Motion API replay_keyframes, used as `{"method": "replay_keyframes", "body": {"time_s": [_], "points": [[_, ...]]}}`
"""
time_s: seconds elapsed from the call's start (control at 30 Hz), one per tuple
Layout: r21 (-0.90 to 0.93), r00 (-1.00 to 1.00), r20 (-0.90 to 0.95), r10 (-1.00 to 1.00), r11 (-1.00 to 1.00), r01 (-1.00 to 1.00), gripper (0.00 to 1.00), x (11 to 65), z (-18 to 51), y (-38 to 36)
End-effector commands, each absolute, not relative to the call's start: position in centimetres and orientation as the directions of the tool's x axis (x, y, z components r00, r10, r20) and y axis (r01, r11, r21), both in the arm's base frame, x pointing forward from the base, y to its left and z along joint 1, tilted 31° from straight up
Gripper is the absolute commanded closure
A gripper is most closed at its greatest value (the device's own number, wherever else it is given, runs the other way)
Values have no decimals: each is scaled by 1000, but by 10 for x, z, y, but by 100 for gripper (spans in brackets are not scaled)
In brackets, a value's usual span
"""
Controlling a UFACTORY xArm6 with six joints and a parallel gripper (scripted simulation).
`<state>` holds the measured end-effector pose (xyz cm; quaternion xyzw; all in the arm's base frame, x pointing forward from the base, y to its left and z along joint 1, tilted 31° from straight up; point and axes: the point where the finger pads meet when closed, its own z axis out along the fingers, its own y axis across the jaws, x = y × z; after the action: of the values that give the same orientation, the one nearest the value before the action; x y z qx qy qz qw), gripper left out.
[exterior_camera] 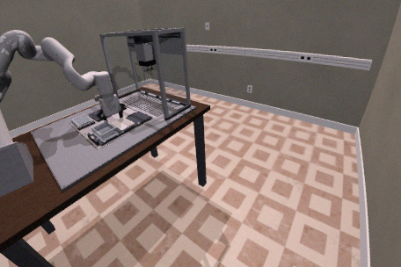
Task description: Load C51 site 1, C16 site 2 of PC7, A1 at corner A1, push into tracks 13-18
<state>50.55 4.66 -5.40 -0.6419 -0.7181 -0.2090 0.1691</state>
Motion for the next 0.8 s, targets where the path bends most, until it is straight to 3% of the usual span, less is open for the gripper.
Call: {"method": "replay_keyframes", "body": {"time_s": [0.0,0.77], "points": [[87,-120,510,852,87,992,0,507,-54,44],[87,-120,510,852,87,992,0,508,-59,35]]}}
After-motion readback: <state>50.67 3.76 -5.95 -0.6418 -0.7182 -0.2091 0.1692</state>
